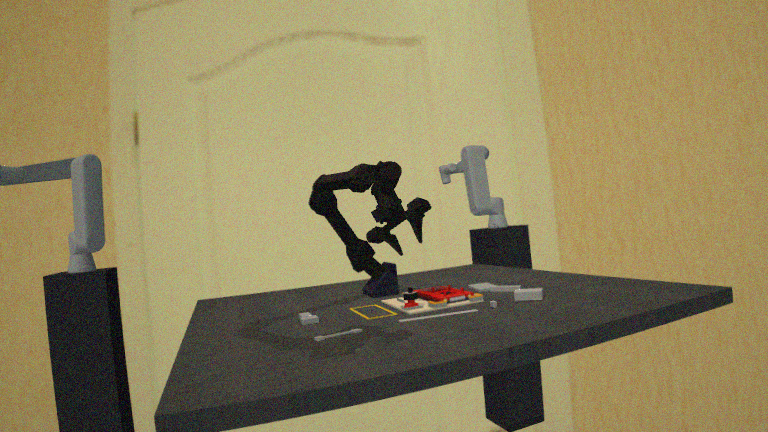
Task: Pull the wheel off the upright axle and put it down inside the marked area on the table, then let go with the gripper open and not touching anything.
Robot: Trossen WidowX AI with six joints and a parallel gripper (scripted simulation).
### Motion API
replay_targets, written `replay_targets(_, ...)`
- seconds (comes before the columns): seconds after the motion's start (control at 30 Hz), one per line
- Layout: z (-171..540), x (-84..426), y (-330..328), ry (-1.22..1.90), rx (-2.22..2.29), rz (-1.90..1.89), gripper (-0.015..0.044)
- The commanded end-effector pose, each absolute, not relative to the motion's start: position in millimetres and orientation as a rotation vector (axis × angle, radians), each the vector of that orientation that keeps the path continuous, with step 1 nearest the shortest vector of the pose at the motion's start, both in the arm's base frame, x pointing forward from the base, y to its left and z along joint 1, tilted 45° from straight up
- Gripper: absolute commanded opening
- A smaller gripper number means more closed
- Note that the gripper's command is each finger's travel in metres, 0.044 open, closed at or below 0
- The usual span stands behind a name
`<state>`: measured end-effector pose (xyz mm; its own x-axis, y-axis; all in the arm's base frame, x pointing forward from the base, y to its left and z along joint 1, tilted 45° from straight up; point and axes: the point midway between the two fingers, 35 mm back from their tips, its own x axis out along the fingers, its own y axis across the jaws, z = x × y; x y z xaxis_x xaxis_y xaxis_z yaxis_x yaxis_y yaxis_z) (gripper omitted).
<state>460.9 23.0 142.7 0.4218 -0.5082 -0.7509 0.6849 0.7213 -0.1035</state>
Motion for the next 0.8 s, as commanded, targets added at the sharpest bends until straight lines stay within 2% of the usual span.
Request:
replay_targets(0.0,112.7,433.2,20.6,1.048,-0.008,-0.749,0.03)
replay_targets(0.23,73.0,368.3,10.7,1.498,-0.553,-0.645,0.03)
replay_targets(0.77,50.3,366.1,-14.5,1.51,-0.567,-0.639,0.03)
